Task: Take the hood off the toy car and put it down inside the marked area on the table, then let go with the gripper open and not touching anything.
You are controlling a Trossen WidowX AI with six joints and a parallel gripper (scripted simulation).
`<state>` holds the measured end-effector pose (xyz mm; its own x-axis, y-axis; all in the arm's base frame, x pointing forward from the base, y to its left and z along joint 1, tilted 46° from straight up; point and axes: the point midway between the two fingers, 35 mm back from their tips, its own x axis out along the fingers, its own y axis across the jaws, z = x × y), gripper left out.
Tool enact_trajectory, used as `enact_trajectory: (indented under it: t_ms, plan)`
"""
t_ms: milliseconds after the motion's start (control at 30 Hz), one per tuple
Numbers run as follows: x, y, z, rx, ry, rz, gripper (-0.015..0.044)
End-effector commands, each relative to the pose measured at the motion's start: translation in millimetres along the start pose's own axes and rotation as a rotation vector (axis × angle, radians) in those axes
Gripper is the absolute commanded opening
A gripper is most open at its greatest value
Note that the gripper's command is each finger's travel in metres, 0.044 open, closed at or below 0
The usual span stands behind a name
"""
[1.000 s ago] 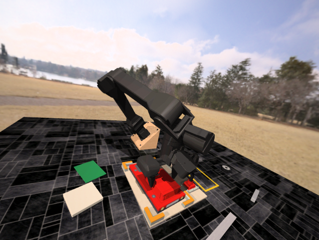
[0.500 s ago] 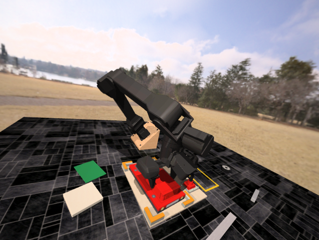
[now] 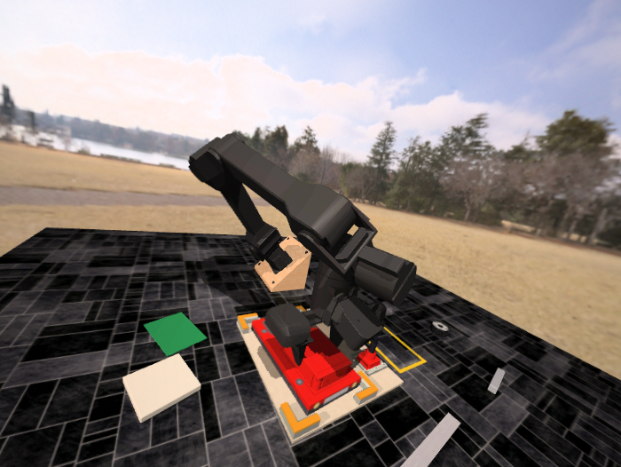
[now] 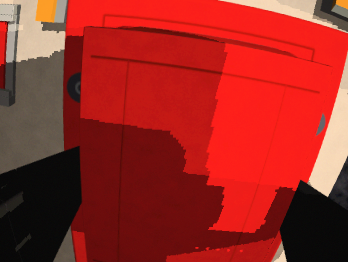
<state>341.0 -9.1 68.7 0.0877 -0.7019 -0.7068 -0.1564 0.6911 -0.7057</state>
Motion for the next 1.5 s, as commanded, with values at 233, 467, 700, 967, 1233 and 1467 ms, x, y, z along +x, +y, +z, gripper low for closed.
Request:
enact_trajectory:
  t_ms: [233,467,700,967,1233,1467]
  plan:
    - [-6.8,0.4,0.4,0.002,-0.001,0.001,0.0]
    - [-11.3,0.4,0.5,0.001,-0.001,0.001,0.0]
    - [-15.8,0.5,0.5,0.001,-0.001,0.002,0.0]
    - [-21.0,0.6,0.5,0.001,-0.001,0.002,0.0]
    - [-26.1,0.6,0.4,0.001,-0.001,0.002,0.0]
    - [-41.8,1.0,1.1,0.0,-0.001,0.003,0.0]
